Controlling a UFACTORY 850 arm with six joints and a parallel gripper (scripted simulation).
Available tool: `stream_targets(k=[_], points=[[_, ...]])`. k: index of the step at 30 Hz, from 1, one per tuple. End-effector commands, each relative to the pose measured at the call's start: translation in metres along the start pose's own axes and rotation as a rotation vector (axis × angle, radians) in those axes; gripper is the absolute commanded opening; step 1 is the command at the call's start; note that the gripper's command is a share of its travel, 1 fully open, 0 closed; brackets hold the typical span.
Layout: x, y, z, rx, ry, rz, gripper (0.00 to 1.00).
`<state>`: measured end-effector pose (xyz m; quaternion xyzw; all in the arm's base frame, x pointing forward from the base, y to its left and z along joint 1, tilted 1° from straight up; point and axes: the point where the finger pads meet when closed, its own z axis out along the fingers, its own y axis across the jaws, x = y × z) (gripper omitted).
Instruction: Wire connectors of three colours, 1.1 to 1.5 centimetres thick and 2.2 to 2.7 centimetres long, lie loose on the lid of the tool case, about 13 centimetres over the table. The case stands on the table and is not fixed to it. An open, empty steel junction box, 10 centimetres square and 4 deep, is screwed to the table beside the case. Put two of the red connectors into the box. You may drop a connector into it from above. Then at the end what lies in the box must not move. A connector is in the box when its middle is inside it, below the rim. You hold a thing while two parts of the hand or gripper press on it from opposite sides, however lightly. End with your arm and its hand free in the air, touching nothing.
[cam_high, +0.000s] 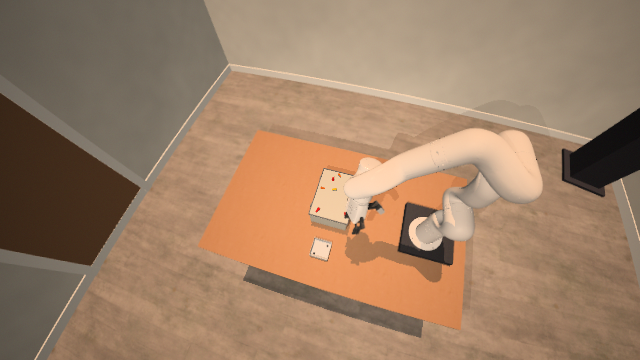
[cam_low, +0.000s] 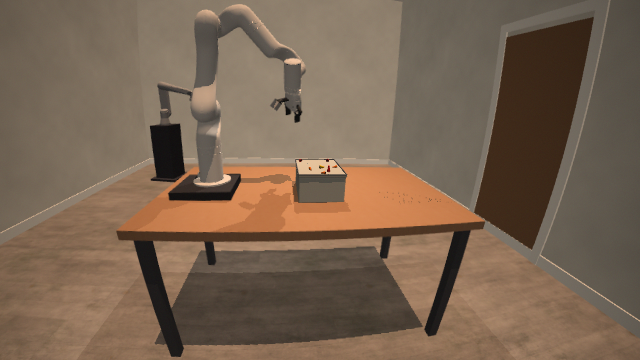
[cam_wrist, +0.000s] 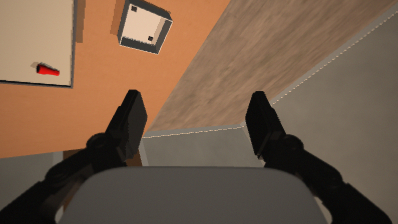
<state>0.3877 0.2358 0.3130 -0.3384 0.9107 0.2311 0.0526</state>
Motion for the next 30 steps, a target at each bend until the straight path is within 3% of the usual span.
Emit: stream_targets(k=[1,6,11,13,26,28,30], points=[[-0.001,-0.005,-0.001,0.007,0.002,-0.010,1.00],[-0.003,-0.034,0.000,0.045,0.027,-0.067,1.00],[-0.002,-0.094,0.001,0.112,0.082,-0.181,1.00],[-0.002,-0.094,0.001,0.112,0.082,-0.181,1.00],[0.031,-0.291,0.000,0.250,0.305,-0.559,1.00],[0.039,-0.316,0.000,0.258,0.336,-0.609,1.00],[0.039,-0.316,0.000,0.258,0.336,-0.609,1.00]])
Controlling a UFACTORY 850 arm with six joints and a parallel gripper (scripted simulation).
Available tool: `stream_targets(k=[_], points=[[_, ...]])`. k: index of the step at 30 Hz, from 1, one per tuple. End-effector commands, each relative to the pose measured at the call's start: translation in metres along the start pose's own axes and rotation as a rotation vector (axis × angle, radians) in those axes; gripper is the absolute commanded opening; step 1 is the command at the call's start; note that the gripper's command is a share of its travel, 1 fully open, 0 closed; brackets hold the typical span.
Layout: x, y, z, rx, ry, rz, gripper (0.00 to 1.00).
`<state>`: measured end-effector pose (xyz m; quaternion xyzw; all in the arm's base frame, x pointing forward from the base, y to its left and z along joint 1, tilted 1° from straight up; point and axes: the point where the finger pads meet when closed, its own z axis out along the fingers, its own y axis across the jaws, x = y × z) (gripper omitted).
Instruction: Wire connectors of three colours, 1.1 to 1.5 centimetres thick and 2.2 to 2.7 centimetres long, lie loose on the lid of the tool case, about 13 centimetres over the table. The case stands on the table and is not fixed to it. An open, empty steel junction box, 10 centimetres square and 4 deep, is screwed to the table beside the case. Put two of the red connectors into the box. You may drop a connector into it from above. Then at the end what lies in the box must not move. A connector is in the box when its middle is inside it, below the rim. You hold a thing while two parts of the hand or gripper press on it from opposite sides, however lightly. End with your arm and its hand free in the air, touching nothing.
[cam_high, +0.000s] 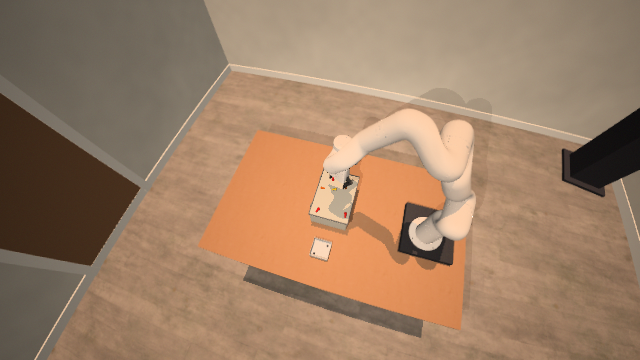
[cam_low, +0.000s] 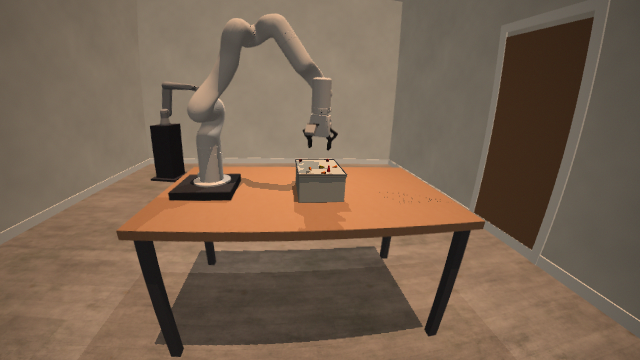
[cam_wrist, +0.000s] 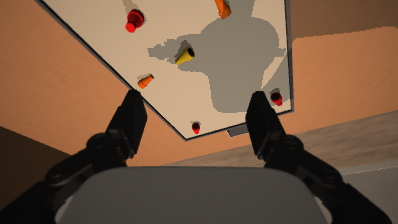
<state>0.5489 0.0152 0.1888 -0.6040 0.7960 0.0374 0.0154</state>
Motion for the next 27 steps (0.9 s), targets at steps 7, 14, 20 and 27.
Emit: stream_targets(k=[7,14,20,27], points=[[0.047,-0.044,0.026,0.017,0.071,-0.138,1.00],[0.051,-0.046,0.028,0.018,0.076,-0.149,1.00],[0.051,-0.046,0.028,0.018,0.076,-0.149,1.00],[0.051,-0.046,0.028,0.018,0.076,-0.149,1.00]])
